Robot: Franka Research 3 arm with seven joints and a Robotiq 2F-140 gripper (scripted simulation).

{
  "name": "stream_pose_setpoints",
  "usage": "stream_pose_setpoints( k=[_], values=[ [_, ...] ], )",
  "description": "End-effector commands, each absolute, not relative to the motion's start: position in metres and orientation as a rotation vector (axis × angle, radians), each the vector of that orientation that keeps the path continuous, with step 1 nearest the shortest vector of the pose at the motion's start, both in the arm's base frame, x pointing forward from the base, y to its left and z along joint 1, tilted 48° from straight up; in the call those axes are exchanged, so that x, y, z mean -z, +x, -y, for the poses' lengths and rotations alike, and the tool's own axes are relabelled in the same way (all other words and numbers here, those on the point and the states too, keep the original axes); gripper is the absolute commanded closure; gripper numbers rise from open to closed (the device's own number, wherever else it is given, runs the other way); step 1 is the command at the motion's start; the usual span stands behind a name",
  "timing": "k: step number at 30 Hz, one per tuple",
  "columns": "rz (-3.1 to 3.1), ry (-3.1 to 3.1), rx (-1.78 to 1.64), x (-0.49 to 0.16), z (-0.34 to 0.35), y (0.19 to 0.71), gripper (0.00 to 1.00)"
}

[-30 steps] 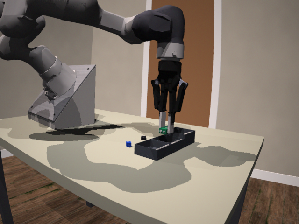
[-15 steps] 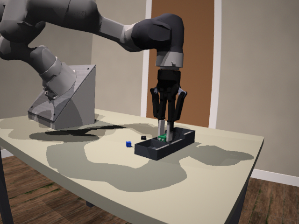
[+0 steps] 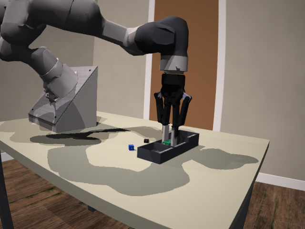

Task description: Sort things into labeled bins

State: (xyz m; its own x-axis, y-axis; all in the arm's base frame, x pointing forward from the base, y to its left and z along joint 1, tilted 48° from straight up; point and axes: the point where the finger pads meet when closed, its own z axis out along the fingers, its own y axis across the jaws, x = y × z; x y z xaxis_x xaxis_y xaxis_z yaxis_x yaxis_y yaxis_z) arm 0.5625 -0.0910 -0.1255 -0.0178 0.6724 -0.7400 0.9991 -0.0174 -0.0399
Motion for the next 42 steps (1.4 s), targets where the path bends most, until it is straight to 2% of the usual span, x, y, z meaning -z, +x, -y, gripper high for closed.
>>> stream_pose_setpoints(
  k=[1,6,7,42],
  values=[
    [-1.746,1.738,0.81,0.126,0.091,0.564,0.87],
    [-1.746,1.738,0.81,0.127,0.091,0.564,0.87],
    [-1.746,1.738,0.81,0.127,0.091,0.564,0.8],
    [-1.746,1.738,0.81,0.112,0.075,0.565,0.8]
  ],
)
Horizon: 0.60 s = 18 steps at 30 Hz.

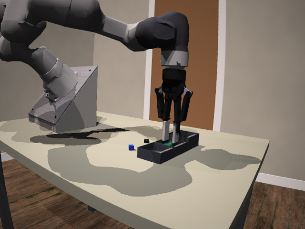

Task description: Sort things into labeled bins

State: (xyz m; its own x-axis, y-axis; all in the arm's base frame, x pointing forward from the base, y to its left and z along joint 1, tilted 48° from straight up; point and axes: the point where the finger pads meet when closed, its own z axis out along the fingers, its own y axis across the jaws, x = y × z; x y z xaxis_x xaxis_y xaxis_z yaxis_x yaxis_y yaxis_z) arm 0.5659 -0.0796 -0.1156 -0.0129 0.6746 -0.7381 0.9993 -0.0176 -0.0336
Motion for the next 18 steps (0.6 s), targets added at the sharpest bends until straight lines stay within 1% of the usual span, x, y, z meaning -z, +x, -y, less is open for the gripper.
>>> stream_pose_setpoints(
  k=[1,18],
  values=[
    [-1.746,1.738,0.81,0.111,0.074,0.565,0.8],
    [-1.746,1.738,0.81,0.092,0.053,0.566,0.8]
  ],
)
